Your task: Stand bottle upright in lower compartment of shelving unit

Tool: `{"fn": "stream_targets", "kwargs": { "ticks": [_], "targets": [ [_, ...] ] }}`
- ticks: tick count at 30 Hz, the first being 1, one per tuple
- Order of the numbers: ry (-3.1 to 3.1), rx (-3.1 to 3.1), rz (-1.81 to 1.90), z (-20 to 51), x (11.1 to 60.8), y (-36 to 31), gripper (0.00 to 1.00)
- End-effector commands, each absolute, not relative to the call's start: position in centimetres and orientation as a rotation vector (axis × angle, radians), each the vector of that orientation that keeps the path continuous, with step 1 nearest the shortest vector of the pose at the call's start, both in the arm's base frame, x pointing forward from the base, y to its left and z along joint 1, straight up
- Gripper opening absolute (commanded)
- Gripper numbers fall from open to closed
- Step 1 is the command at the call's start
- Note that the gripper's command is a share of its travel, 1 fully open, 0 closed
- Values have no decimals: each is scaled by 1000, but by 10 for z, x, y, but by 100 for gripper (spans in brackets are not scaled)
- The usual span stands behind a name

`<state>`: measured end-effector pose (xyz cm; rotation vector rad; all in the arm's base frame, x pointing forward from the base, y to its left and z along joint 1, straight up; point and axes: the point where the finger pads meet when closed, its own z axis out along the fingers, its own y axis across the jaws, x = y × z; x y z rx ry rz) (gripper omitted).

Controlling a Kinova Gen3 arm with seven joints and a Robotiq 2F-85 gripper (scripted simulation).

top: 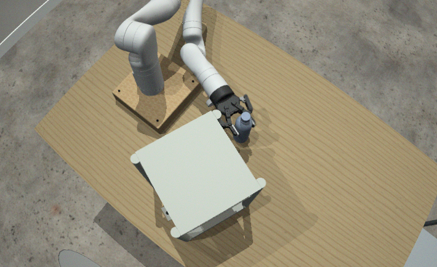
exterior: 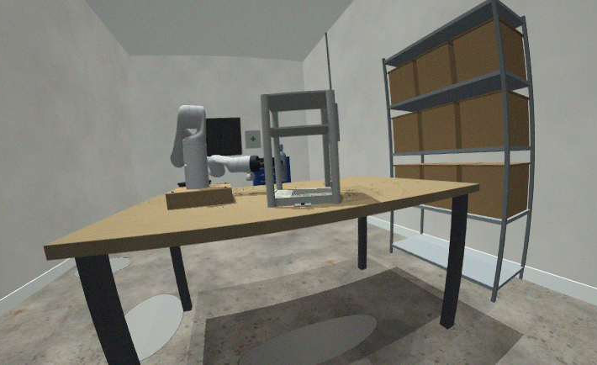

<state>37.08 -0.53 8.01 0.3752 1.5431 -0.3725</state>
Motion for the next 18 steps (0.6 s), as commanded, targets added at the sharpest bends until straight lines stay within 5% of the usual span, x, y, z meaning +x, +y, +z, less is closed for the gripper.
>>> {"fn": "stream_targets", "kwargs": {
  "ticks": [1,18],
  "targets": [
    [1534,386,-394,82,378,-19,0],
    [1534,386,-394,82,418,-40,0]
  ]
}}
